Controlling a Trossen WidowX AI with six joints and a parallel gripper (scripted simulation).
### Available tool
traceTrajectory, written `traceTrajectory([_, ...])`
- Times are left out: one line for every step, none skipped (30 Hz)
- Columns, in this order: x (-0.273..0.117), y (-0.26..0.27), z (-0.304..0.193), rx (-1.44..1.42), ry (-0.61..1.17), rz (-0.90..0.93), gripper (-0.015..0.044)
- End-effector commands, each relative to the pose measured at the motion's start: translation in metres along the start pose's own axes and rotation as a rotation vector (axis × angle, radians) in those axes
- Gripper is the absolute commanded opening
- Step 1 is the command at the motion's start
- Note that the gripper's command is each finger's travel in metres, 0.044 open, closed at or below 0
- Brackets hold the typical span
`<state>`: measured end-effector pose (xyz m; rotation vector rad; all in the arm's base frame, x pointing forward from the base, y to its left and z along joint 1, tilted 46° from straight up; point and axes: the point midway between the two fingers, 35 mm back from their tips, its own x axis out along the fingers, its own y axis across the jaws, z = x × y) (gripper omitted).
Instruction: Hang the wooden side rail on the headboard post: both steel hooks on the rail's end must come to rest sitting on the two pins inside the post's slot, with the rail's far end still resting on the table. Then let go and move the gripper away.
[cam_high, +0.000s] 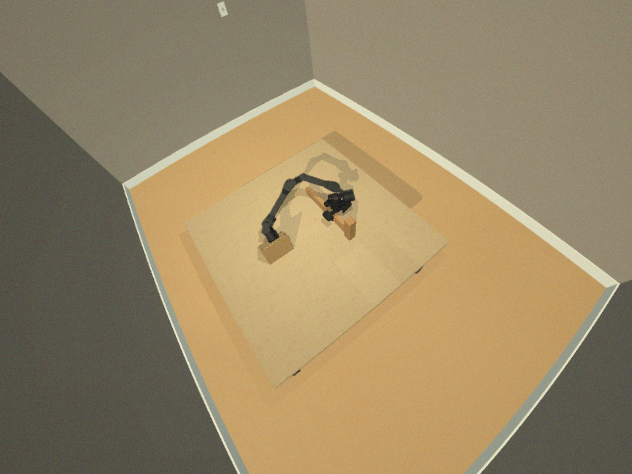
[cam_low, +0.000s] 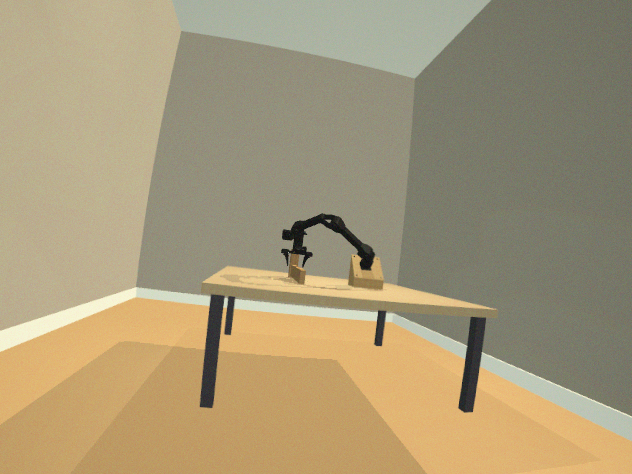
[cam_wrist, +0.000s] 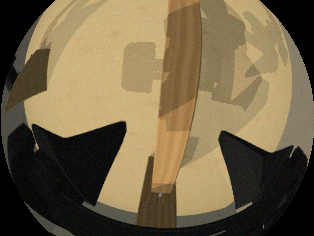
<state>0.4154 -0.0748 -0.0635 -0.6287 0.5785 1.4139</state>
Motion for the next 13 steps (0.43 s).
traceTrajectory([0.0024,0.0016,0.0047,0.008,-0.006,0.003,0.044])
traceTrajectory([0.0003,-0.001,0.0028,-0.005,0.0,0.0,0.044])
traceTrajectory([0.0003,-0.001,0.0028,-0.005,0.0,0.0,0.044])
traceTrajectory([0.0003,-0.001,0.0028,-0.005,0.0,0.0,0.044])
traceTrajectory([0.0003,-0.001,0.0028,-0.005,0.0,0.0,0.044])
traceTrajectory([0.0003,-0.001,0.0028,-0.005,0.0,0.0,0.044])
traceTrajectory([0.0003,-0.001,0.0028,-0.005,0.0,0.0,0.044])
traceTrajectory([0.0003,-0.001,0.0028,-0.005,0.0,0.0,0.044])
traceTrajectory([0.0003,-0.001,0.0028,-0.005,0.0,0.0,0.044])
traceTrajectory([0.0003,-0.001,0.0028,-0.005,0.0,0.0,0.044])
traceTrajectory([0.0003,-0.001,0.0028,-0.005,0.0,0.0,0.044])
traceTrajectory([0.0003,-0.001,0.0028,-0.005,0.0,0.0,0.044])
traceTrajectory([0.0003,-0.001,0.0028,-0.005,0.0,0.0,0.044])
